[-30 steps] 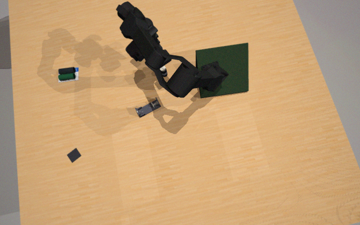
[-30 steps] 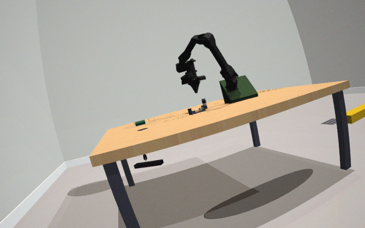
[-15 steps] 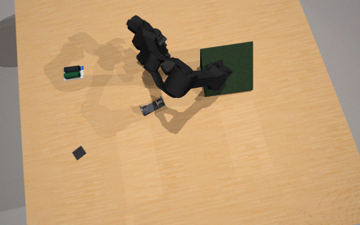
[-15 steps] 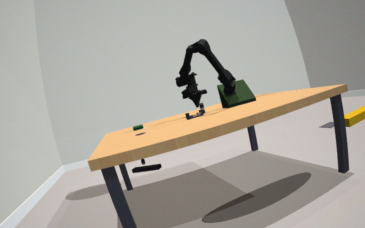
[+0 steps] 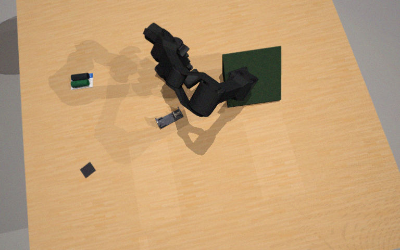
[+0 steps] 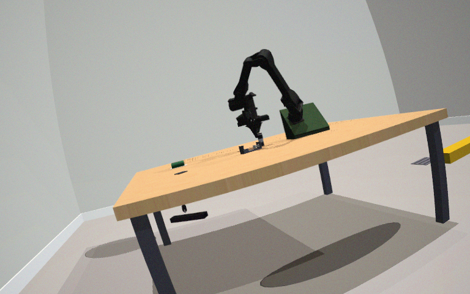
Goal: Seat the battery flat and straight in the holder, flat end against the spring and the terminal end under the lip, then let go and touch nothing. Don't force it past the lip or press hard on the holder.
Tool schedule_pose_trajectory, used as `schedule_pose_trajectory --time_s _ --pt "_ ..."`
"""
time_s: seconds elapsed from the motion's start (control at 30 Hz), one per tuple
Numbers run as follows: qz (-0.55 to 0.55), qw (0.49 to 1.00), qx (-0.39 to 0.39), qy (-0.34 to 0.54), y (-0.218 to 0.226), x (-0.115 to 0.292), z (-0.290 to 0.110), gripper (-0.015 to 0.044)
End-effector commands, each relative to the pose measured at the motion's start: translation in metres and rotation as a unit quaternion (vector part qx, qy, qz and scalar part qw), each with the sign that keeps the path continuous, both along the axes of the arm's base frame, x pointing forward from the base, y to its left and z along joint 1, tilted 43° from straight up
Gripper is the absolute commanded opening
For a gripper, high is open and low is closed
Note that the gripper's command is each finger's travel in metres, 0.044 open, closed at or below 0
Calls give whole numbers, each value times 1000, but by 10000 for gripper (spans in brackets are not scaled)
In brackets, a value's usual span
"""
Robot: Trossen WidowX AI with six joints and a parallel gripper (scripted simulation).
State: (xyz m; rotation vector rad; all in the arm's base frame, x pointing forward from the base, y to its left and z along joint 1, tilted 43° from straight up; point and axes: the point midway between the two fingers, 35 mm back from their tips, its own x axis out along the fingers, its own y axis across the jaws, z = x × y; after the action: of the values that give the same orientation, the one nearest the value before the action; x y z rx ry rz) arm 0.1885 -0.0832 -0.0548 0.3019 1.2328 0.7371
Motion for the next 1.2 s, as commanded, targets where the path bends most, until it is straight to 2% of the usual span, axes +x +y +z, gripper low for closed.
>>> schedule_pose_trajectory --time_s 0.0,0.7,1.17 --pt "-1 1000 4 1 8 -2 5 0" --pt "-1 1000 5 2 33 -15 22 0" --pt "-1 1000 5 2 34 -16 23 0"
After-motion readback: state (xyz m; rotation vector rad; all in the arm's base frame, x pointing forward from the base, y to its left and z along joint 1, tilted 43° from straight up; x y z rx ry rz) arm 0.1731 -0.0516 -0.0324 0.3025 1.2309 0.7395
